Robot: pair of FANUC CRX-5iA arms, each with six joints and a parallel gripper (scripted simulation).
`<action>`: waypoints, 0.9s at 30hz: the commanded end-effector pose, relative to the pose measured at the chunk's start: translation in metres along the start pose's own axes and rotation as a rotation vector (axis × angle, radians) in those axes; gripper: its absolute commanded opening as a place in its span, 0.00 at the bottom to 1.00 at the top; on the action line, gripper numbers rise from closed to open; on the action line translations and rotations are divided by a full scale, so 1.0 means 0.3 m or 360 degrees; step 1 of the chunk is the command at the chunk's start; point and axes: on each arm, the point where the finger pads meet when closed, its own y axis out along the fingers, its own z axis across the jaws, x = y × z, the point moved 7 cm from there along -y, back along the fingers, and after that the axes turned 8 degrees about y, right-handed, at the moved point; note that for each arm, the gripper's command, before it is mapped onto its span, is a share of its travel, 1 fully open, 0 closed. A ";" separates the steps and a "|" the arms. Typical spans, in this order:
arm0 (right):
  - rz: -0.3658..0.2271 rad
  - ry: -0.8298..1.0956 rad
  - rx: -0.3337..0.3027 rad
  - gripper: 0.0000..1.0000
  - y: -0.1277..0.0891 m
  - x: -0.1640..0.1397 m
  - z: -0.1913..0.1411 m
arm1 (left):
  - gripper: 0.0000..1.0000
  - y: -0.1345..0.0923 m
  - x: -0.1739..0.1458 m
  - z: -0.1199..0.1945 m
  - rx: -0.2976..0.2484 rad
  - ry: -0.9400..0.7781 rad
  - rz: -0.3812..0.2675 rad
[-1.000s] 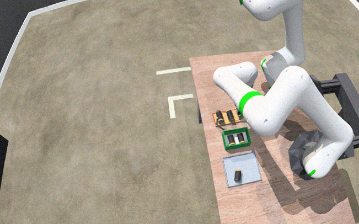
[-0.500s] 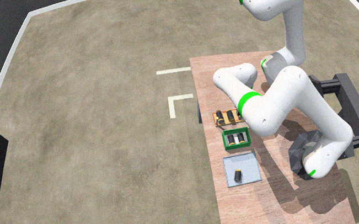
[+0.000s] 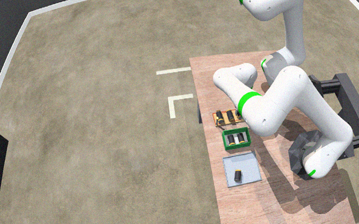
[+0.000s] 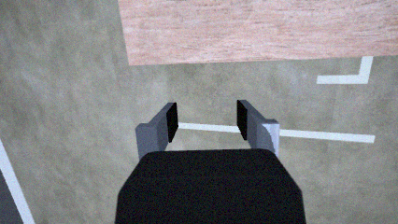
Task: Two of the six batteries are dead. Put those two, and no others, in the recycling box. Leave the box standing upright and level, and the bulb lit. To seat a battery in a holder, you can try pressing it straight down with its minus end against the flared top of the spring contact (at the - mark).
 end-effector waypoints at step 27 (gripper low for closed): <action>-0.0004 0.0001 0.0000 1.00 -0.004 0.001 -0.001 | 0.90 -0.100 0.002 0.001 0.0001 -0.0001 -0.0003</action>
